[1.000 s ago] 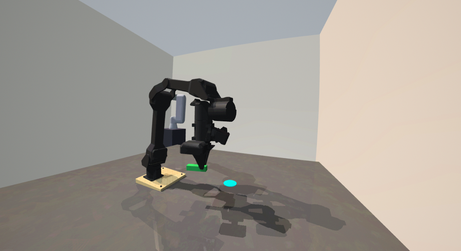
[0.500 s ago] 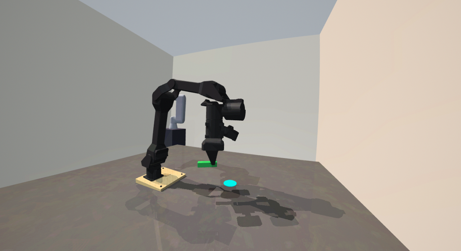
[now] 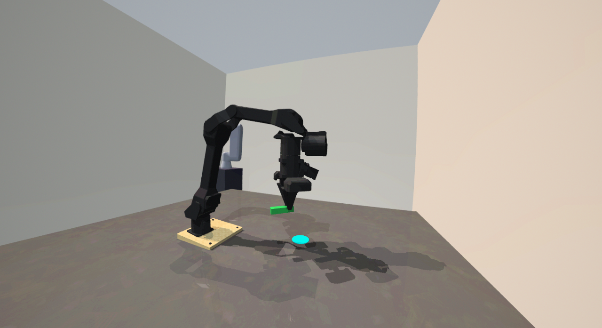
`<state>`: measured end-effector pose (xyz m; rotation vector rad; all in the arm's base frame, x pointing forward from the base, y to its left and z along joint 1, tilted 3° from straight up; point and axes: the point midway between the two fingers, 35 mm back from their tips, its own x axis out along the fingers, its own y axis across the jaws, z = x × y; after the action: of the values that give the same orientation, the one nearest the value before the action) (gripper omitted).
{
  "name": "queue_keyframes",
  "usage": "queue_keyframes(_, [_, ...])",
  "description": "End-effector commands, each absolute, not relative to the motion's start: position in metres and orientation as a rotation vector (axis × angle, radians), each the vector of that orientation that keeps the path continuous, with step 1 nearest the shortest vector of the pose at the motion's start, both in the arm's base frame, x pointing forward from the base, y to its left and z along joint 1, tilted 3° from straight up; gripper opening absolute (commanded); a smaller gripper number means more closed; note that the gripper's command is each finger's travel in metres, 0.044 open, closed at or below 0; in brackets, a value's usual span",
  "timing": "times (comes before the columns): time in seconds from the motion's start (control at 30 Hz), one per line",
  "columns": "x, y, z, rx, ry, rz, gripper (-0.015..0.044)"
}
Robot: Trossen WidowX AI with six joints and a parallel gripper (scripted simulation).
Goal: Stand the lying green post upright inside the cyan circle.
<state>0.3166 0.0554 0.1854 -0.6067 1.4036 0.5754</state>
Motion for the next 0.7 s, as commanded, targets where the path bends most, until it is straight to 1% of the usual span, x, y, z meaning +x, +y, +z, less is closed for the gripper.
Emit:
queue_keyframes(0.0, [0.319, 0.065, 0.187, -0.651, 1.39, 0.61, 0.0023])
queue_keyframes(0.67, [0.318, 0.126, 0.189, -0.894, 1.311, 0.831, 0.0023])
